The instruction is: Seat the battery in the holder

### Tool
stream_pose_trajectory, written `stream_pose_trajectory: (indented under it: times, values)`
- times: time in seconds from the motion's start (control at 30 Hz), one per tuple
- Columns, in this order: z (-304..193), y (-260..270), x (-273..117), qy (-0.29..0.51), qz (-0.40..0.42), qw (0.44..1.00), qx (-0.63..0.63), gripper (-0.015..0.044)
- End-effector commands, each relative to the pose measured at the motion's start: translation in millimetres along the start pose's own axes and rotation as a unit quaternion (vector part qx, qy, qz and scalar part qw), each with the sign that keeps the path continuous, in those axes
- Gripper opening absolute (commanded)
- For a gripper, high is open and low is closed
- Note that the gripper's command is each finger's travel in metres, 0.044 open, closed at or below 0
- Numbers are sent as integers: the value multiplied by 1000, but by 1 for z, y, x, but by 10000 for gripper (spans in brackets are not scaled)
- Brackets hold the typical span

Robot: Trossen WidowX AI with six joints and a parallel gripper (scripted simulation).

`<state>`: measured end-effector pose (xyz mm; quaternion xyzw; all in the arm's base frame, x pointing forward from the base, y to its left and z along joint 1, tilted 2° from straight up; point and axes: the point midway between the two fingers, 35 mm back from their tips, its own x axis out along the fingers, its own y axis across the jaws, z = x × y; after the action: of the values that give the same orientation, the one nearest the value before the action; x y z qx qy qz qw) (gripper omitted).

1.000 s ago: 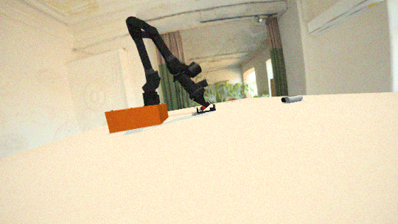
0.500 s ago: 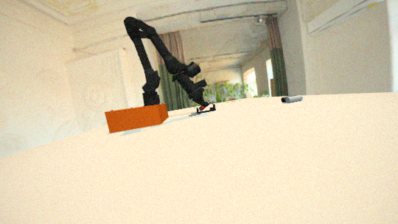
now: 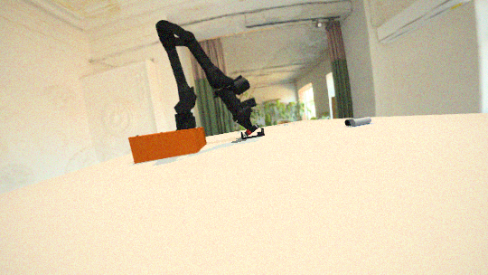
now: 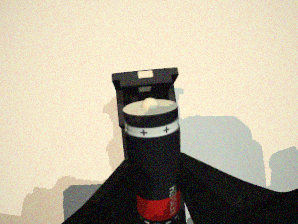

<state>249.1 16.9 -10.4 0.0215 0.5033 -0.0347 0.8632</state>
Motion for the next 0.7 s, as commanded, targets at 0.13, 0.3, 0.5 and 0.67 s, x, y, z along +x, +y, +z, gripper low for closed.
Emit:
stream_pose_trajectory:
  times: [0.13, 0.3, 0.5, 0.67]
  values:
    - [-5, 0, 4, 37, 0, 999, -4, 75]
    - [-4, 0, 5, 52, -1, 999, -4, 75]
    - [-3, 0, 7, 70, -2, 998, -4, 75]
    - [-2, 0, 8, 84, -2, 996, -4, 75]
